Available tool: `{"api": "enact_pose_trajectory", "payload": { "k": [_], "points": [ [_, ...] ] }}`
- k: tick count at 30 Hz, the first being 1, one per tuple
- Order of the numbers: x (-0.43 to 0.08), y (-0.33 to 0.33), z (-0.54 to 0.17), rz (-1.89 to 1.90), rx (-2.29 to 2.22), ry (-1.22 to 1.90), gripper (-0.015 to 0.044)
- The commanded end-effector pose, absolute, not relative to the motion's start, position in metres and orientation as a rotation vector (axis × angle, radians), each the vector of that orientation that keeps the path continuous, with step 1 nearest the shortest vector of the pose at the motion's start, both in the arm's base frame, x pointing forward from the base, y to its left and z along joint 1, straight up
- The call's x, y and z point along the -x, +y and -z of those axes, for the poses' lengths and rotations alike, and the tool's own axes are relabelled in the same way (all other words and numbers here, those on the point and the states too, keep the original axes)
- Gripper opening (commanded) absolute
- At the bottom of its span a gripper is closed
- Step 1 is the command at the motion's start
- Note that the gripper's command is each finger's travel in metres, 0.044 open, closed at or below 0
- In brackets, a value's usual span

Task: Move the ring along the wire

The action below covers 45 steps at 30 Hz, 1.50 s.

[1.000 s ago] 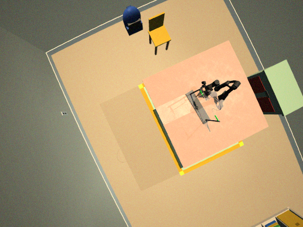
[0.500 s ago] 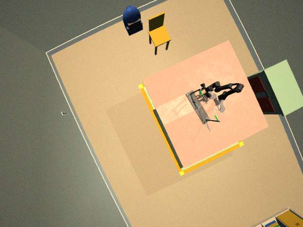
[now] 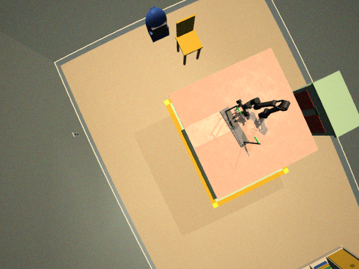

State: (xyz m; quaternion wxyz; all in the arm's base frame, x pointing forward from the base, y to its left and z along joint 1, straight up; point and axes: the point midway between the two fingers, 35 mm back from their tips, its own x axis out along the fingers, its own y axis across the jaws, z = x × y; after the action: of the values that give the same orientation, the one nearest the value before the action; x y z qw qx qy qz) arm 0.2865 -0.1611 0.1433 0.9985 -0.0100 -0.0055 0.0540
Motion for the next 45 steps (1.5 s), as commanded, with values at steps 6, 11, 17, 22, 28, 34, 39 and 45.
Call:
{"api": "enact_pose_trajectory", "payload": {
  "k": [6,11,17,22,28,34,39,45],
  "points": [
    [-0.300,-0.162,-0.144,-0.106,0.014,-0.011,0.0160],
    [-0.308,-0.162,-0.144,-0.106,0.014,-0.011,0.0160],
    [-0.317,-0.161,-0.144,-0.106,0.014,-0.012,0.0160],
    [-0.325,-0.160,-0.144,-0.106,0.014,-0.013,0.0160],
    [-0.335,-0.158,-0.145,-0.106,0.014,-0.014,0.0160],
    [-0.344,-0.156,-0.145,-0.106,0.014,-0.014,0.0160],
    [-0.351,-0.155,-0.145,-0.106,0.014,-0.015,0.0160],
    [-0.352,-0.155,-0.145,-0.106,0.014,-0.015,0.0160]
  ]
}}
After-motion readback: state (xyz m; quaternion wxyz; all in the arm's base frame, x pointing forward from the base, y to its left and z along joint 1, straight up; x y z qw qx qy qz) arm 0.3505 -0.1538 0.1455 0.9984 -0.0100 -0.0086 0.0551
